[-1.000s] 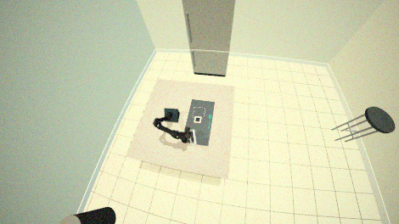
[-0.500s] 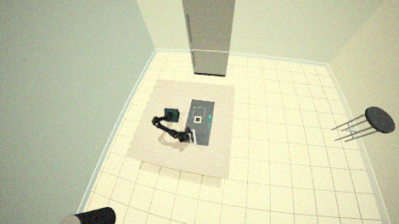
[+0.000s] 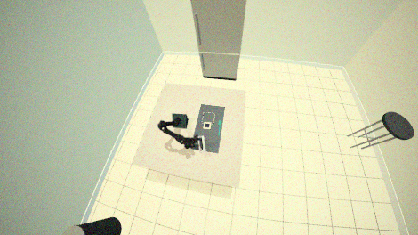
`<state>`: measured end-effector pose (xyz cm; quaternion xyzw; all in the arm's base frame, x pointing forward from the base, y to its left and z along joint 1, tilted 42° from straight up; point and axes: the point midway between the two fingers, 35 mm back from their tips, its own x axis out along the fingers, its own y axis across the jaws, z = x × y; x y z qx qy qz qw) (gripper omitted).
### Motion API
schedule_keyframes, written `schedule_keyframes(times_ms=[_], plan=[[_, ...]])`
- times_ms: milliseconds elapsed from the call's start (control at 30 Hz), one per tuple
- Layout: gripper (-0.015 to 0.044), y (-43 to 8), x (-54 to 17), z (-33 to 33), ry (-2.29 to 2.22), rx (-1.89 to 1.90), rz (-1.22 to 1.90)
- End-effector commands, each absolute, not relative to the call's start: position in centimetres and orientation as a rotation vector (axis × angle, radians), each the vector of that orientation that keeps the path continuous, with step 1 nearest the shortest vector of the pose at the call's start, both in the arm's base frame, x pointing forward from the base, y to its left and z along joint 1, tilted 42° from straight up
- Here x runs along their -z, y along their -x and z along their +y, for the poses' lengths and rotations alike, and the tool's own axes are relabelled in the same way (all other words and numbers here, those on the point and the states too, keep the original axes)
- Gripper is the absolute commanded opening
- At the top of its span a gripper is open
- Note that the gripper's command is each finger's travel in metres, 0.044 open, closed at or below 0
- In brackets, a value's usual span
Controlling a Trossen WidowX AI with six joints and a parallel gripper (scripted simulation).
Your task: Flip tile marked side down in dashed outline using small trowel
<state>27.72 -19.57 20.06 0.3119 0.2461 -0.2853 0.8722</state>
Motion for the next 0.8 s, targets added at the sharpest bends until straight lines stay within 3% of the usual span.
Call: schedule_keyframes(times_ms=[0,767], plan=[[0.0300,-27.5,-20.0,-19.4,-0.708,0.599,0.485],[0.0300,-29.9,-18.2,-20.5,-0.704,0.596,0.488]])
